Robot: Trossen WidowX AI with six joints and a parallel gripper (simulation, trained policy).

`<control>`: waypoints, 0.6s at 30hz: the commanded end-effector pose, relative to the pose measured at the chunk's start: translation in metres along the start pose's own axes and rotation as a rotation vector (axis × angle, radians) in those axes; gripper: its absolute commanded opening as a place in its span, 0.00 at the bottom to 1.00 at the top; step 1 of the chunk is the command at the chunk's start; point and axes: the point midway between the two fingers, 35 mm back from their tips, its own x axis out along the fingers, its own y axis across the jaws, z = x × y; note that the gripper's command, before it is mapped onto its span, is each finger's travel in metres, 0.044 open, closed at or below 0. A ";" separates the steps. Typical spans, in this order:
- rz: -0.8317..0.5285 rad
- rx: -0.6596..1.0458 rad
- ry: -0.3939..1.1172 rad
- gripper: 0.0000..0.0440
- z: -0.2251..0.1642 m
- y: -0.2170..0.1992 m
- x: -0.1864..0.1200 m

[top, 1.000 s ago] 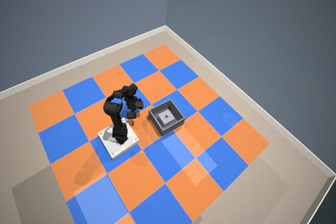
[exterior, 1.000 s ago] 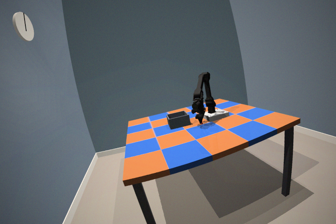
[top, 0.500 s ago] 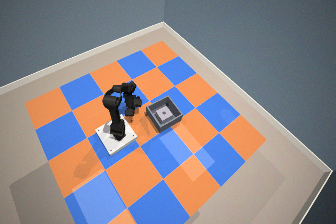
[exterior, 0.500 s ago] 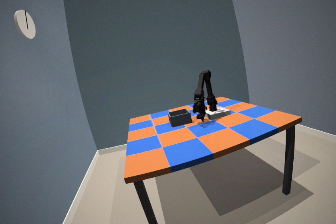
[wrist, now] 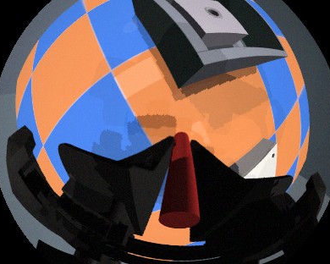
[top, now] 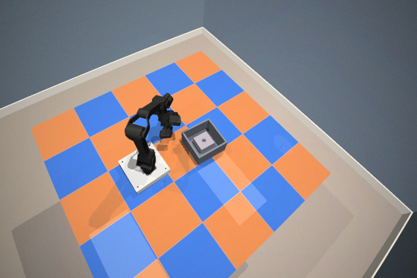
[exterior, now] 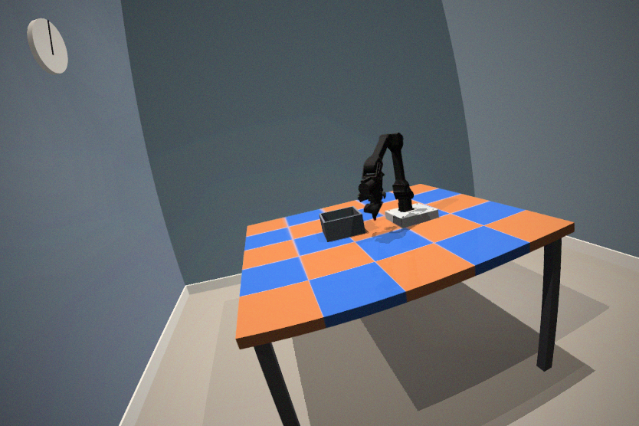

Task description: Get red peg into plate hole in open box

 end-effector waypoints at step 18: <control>0.022 0.220 -0.111 0.00 0.096 -0.017 -0.033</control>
